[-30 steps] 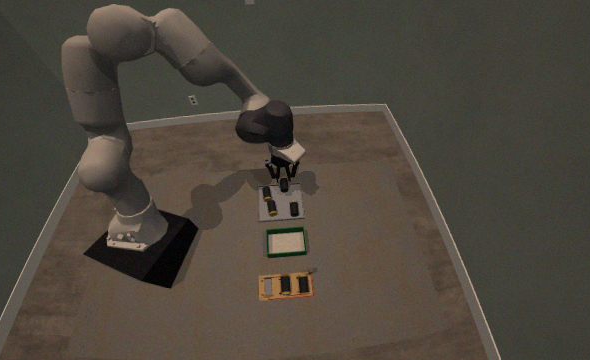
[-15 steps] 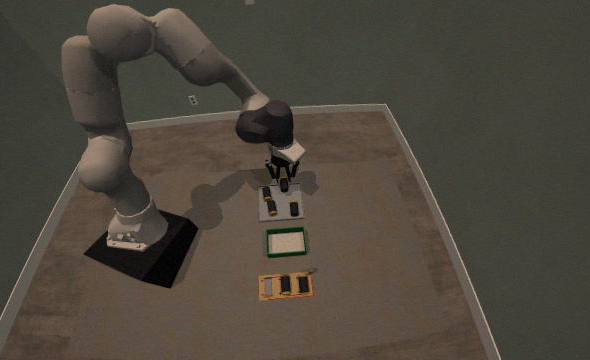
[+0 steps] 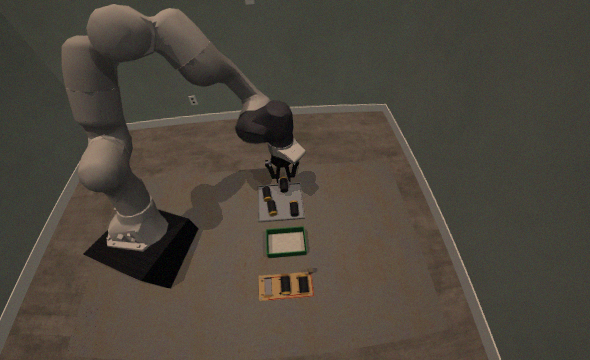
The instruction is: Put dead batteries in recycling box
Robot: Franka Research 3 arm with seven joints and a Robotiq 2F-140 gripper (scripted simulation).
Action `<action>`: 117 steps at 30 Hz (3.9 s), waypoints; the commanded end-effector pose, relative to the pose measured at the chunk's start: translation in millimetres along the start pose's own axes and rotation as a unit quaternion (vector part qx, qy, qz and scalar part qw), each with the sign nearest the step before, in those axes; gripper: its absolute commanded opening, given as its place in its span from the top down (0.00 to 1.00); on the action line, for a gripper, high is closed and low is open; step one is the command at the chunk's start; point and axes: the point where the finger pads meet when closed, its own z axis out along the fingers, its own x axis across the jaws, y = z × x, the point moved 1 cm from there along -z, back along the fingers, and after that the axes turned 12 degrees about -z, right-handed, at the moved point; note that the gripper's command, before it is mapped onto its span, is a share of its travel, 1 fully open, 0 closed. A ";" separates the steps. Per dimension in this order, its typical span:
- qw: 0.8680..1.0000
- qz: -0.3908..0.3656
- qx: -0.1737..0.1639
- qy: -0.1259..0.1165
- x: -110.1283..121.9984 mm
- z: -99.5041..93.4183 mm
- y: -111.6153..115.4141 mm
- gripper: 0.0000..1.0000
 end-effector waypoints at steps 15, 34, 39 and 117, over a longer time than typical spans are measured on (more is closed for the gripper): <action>1.000 -0.003 0.000 0.000 1.1 -0.3 0.6 0.84; 1.000 -0.003 0.000 0.000 1.1 -0.3 0.6 0.84; 1.000 -0.003 0.000 0.000 1.1 -0.3 0.6 0.84; 1.000 -0.003 0.000 0.000 1.0 44.7 1.4 0.71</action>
